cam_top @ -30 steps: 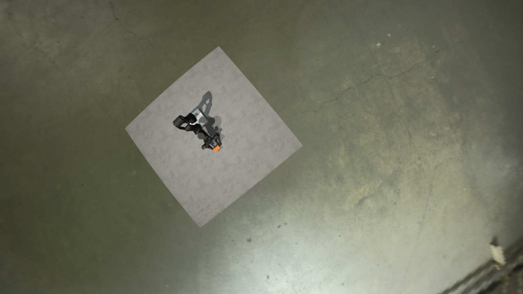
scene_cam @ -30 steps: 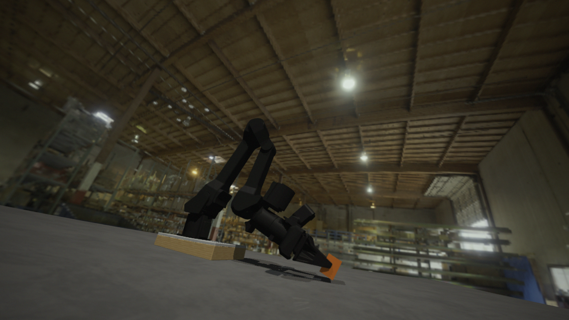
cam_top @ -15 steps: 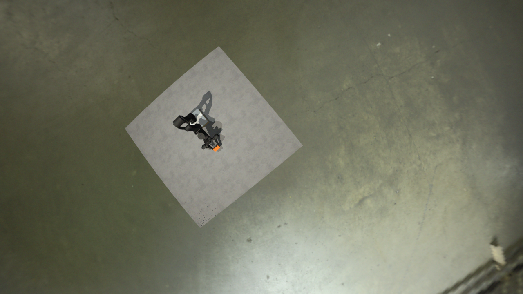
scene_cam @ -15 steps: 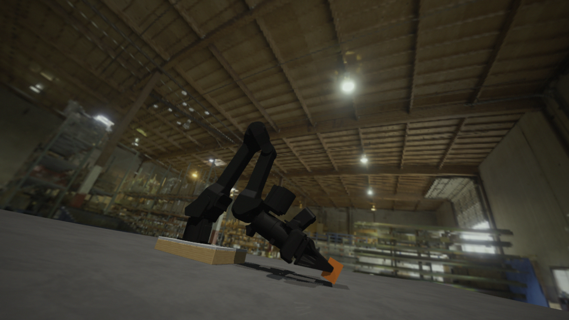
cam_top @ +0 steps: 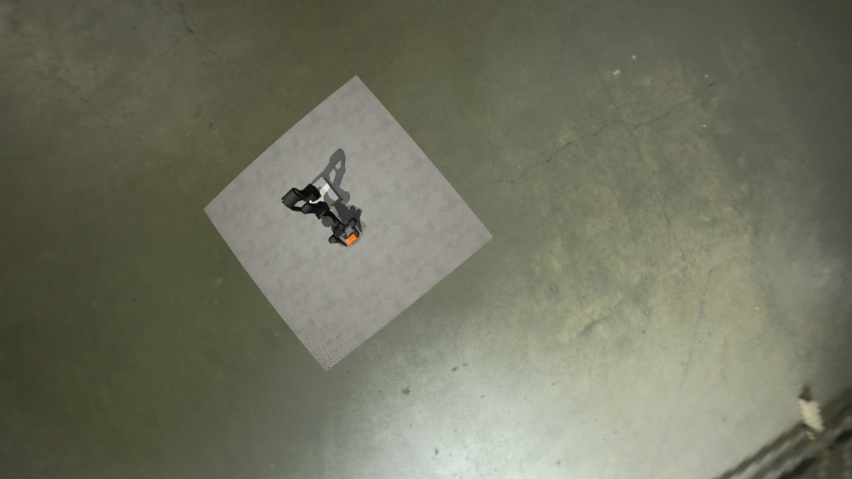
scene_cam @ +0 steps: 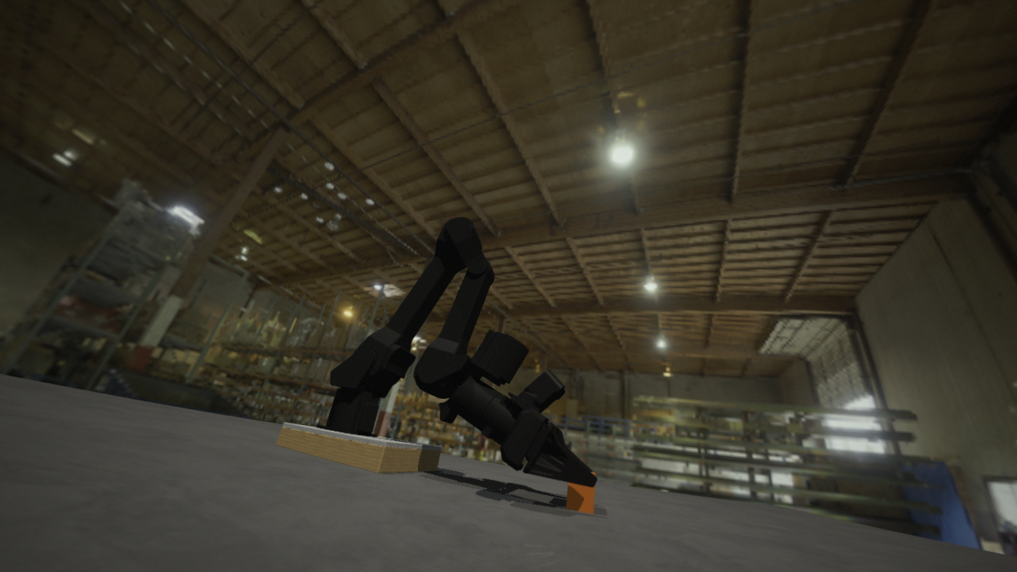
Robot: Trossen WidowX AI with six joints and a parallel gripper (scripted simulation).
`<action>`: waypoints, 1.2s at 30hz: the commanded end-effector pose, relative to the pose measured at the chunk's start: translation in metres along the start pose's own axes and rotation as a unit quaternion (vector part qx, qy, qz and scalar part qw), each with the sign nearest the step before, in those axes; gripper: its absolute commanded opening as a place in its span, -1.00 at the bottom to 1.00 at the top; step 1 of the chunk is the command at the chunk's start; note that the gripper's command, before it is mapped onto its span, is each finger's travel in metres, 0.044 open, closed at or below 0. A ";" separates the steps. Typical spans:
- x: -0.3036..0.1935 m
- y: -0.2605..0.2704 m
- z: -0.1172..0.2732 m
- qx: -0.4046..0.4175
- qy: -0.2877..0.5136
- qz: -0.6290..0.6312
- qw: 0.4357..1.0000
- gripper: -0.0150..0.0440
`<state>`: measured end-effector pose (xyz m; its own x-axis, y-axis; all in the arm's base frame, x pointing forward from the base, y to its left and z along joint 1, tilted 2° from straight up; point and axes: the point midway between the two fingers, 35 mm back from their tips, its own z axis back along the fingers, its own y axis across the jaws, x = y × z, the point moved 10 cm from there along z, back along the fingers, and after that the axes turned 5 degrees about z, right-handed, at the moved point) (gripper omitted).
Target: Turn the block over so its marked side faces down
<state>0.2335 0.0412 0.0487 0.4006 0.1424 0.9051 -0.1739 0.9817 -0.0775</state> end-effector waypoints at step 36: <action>0.073 -0.006 0.000 0.014 0.191 0.003 0.982 1.00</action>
<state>0.2612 0.0451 0.0734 0.5794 0.1743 0.7962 -0.1865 0.9793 -0.0786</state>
